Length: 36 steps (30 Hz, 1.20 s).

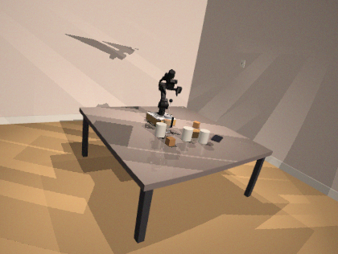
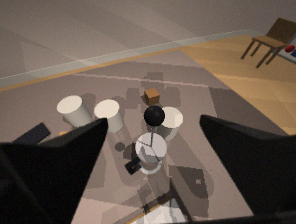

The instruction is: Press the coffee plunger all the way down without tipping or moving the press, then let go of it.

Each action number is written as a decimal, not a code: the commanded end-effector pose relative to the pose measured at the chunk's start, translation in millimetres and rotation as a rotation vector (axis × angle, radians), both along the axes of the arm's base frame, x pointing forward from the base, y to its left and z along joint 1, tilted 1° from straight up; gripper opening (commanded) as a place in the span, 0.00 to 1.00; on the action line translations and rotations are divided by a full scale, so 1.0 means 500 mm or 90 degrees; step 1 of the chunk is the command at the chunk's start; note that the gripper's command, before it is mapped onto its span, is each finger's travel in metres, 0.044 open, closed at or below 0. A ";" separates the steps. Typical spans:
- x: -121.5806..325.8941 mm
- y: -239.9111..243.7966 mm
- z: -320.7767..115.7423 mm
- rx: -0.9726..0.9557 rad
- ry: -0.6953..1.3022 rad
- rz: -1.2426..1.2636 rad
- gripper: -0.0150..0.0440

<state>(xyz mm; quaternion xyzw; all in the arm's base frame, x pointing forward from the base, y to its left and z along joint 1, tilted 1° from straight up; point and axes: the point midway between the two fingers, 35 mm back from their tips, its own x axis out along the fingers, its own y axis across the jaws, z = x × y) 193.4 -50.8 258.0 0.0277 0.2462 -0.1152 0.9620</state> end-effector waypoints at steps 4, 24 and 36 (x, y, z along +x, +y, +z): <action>0.005 -0.007 -0.031 0.006 -0.004 -0.015 1.00; 0.056 -0.021 -0.057 0.006 -0.006 -0.015 1.00; 0.072 -0.025 -0.068 0.006 -0.007 -0.016 0.82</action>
